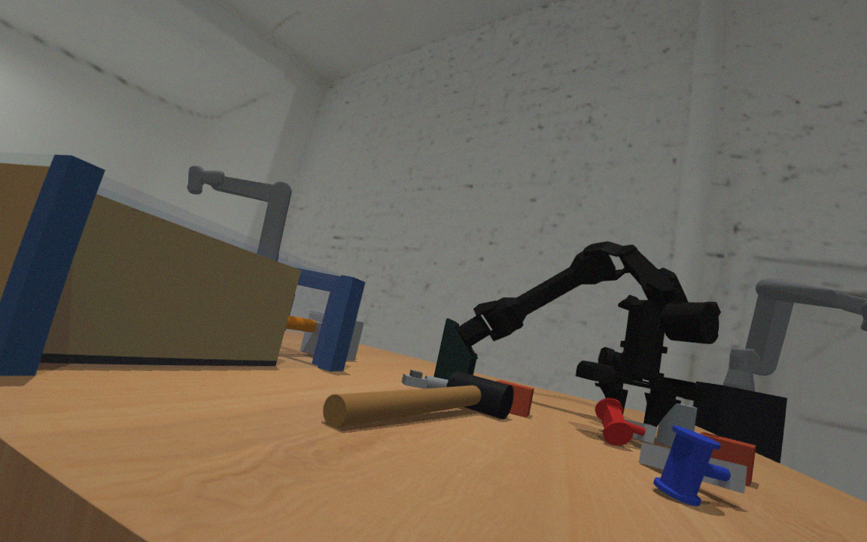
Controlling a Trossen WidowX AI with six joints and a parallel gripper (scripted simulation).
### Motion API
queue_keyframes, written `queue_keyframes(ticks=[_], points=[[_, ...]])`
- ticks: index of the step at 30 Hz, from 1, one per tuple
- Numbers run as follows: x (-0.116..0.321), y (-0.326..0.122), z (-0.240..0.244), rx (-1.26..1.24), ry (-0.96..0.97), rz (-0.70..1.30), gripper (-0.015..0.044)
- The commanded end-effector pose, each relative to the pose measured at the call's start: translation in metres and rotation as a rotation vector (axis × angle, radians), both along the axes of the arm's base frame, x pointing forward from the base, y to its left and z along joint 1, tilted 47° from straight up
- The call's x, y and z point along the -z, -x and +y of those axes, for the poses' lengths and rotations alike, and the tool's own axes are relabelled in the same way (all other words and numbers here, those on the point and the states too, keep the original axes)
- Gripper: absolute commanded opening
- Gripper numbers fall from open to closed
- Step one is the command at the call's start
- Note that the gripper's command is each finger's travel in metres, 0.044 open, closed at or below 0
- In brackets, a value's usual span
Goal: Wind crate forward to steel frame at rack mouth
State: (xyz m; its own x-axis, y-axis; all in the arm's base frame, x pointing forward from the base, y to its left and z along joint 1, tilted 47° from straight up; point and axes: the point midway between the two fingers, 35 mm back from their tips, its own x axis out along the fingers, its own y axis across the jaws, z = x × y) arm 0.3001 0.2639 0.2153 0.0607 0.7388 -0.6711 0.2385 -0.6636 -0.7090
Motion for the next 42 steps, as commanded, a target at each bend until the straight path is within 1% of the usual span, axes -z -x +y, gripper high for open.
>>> queue_keyframes(ticks=[1, 27, 28, 29, 33, 37, 42], points=[[0.0, 0.0, 0.0, -0.001, 0.0, 0.0, 0.0207], [0.0, 0.0, 0.0, -0.001, 0.0, 0.0, 0.0033], [0.0, 0.0, 0.0, -0.001, 0.0, 0.0, 0.0007], [0.0, 0.0, 0.0, -0.001, 0.0, 0.0, 0.0], [-0.002, 0.0, -0.002, 0.0, 0.001, 0.001, 0.0], [-0.023, -0.006, -0.026, 0.014, 0.01, 0.015, 0.0], [-0.075, -0.002, -0.085, 0.051, 0.01, 0.053, 0.0]])
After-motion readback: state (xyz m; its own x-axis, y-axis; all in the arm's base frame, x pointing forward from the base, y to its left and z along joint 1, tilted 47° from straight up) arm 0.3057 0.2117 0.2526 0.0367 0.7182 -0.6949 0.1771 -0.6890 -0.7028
